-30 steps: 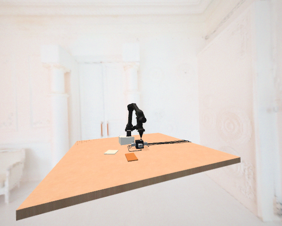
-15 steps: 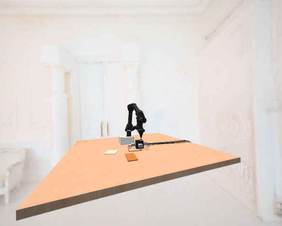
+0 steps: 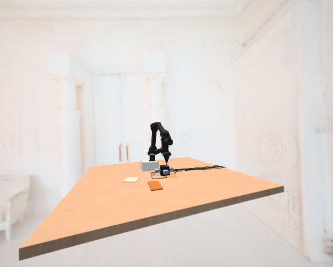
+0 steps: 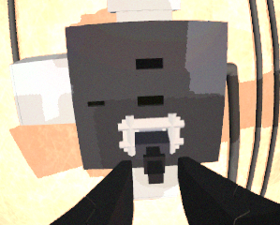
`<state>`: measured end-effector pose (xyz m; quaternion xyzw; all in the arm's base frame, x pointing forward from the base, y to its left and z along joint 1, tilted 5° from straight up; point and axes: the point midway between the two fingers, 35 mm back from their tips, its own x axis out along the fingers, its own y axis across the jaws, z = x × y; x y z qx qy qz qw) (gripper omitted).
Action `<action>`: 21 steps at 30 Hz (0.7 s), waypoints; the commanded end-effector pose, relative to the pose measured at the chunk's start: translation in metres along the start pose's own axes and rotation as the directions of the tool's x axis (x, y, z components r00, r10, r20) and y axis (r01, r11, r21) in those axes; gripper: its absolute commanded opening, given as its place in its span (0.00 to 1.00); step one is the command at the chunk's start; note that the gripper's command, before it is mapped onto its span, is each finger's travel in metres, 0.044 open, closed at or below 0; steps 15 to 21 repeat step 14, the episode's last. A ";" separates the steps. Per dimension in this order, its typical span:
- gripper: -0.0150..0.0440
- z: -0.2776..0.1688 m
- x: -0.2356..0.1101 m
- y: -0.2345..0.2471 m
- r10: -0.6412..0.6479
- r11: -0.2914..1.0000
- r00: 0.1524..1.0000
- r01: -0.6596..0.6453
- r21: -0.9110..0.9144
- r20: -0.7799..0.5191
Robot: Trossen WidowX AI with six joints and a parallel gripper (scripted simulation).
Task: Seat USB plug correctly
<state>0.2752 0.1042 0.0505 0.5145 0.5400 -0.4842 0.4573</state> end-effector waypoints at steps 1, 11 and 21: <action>0.42 0.000 0.000 0.000 0.000 1.000 1.000 0.000 0.000 0.000; 0.42 -0.001 -0.009 0.000 0.000 1.000 1.000 0.000 0.000 0.000; 0.42 -0.001 -0.012 0.000 0.000 1.000 1.000 0.000 0.000 0.000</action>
